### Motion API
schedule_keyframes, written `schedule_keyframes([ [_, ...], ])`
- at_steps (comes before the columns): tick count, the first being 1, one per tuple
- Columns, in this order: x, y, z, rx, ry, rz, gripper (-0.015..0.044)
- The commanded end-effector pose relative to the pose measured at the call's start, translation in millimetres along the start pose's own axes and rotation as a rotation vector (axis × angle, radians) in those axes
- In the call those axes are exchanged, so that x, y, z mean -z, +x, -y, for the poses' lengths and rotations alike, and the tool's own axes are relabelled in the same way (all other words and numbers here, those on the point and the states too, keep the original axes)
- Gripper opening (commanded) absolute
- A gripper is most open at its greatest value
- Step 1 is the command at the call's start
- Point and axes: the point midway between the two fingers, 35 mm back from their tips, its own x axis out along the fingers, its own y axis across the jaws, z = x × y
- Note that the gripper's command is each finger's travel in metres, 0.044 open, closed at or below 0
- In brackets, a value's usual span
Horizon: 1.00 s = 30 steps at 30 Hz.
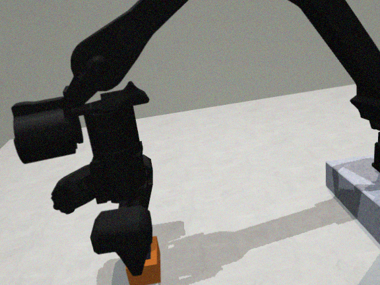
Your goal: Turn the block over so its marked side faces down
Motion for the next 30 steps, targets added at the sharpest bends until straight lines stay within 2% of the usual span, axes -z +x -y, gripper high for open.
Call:
schedule_keyframes([
  [1,3.7,11.0,-0.5,-0.004,0.002,-0.013,0.0440],
  [8,4.1,18.3,-0.5,-0.004,0.002,-0.013,0.0440],
  [14,4.1,18.3,-0.5,-0.004,0.002,-0.013,0.0282],
  [30,4.1,18.3,-0.5,-0.004,0.002,-0.013,0.0176],
])
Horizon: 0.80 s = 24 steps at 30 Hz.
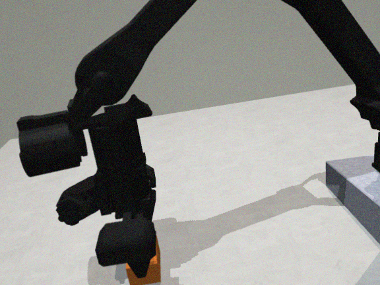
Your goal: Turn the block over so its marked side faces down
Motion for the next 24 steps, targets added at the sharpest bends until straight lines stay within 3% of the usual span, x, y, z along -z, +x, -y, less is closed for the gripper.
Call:
schedule_keyframes([
  [1,1.8,1.8,-0.4,-0.003,0.000,-0.006,0.0169],
  [5,1.8,1.8,-0.4,-0.003,0.000,-0.006,0.0142],
  [11,1.5,-27.0,-0.3,-0.003,0.000,-0.006,0.0000],
  [24,-1.3,-23.4,-1.2,-0.002,-0.004,0.087,0.0000],
])
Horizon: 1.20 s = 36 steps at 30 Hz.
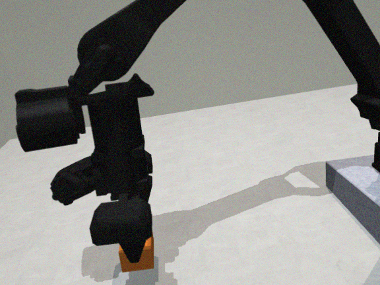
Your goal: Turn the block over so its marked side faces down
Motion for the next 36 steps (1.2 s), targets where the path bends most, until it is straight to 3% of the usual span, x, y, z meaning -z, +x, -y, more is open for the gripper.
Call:
schedule_keyframes([
  [1,1.3,3.4,0.4,0.006,-0.001,0.050,0.0000],
  [36,10.4,5.4,1.2,0.006,0.002,0.496,0.0000],
])
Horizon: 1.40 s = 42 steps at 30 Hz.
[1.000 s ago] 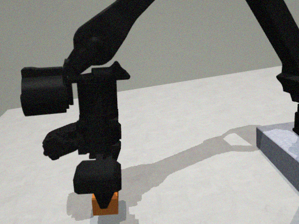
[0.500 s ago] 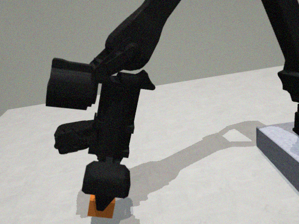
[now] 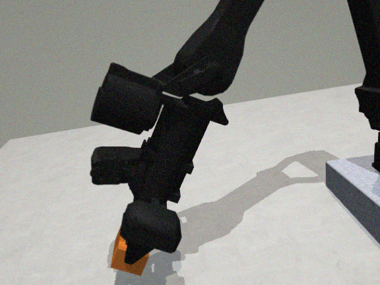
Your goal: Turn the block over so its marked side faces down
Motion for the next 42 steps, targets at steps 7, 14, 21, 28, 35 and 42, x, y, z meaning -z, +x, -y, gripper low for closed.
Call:
schedule_keyframes([
  [7,2.0,14.0,-0.8,0.004,-0.009,0.106,0.0000],
  [14,3.4,27.5,-2.4,0.002,-0.013,0.215,0.0000],
  [21,6.7,34.5,-2.8,0.001,-0.014,0.323,0.0000],
  [28,11.4,34.9,-2.1,0.001,-0.014,0.431,0.0000],
  [35,17.2,29.1,0.2,0.003,-0.011,0.538,0.0000],
  [42,20.2,23.7,1.8,0.005,-0.008,0.593,0.0000],
])
